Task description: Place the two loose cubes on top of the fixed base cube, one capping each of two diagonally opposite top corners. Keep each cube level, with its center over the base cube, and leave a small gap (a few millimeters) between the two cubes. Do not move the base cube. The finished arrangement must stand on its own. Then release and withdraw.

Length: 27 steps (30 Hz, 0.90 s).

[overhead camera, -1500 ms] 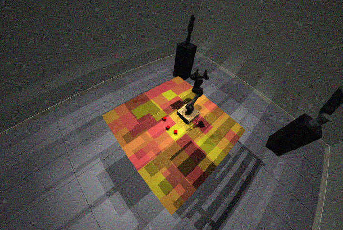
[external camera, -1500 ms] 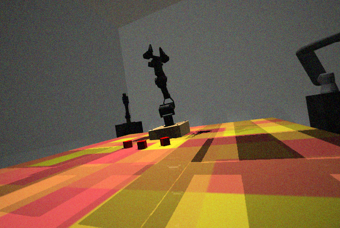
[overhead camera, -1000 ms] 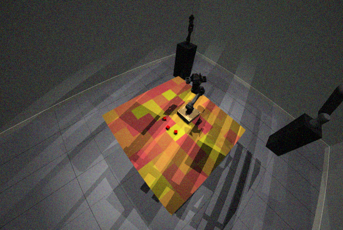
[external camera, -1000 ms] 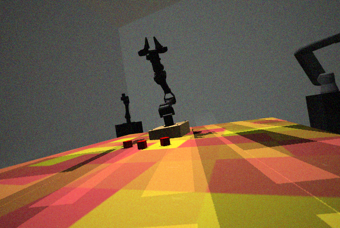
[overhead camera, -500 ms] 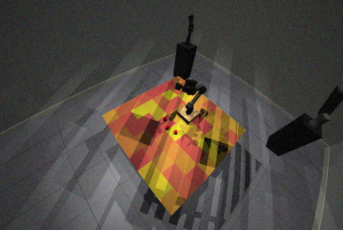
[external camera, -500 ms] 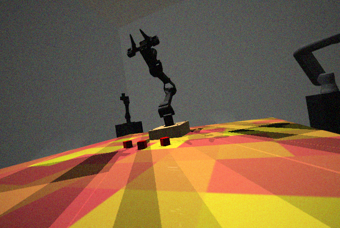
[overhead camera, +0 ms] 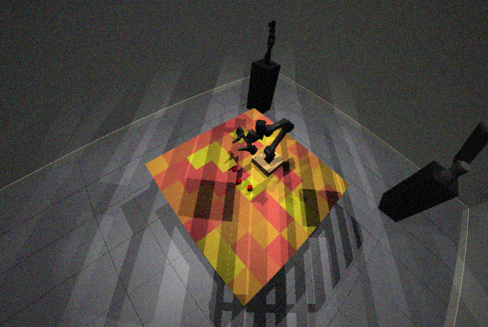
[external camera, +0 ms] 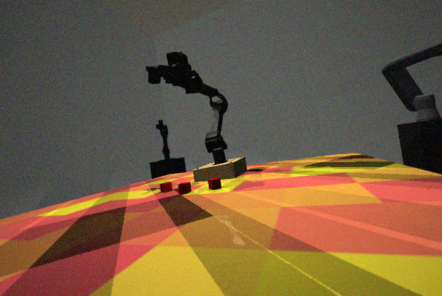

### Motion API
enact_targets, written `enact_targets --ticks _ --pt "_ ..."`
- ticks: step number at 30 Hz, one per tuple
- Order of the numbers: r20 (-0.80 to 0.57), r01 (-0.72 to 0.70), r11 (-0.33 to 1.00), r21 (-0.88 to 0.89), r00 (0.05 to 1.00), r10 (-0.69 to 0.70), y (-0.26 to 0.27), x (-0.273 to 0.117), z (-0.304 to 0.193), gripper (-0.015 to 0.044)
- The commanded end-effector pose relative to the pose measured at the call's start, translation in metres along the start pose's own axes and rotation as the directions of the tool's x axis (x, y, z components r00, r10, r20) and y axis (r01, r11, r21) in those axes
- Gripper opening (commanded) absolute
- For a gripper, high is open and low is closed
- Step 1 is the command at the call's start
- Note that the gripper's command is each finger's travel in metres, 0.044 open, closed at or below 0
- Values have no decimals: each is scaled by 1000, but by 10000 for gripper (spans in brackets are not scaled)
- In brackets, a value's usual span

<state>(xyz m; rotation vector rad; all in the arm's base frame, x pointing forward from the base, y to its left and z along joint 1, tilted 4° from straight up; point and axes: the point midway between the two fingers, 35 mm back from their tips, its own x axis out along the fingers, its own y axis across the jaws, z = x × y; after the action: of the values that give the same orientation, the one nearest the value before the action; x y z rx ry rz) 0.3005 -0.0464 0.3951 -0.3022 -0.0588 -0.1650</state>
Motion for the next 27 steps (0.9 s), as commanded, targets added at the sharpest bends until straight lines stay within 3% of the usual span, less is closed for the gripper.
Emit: enact_targets --ticks 1,7,14,27 --pt "-178 -30 990 -135 984 6 -2 18 -39 265" --pt "-423 -159 944 -288 906 24 -6 31 -96 265" --pt "-671 -388 848 -360 739 53 -11 29 -161 265" --pt "-949 -814 561 -148 276 151 -18 -12 -257 265"
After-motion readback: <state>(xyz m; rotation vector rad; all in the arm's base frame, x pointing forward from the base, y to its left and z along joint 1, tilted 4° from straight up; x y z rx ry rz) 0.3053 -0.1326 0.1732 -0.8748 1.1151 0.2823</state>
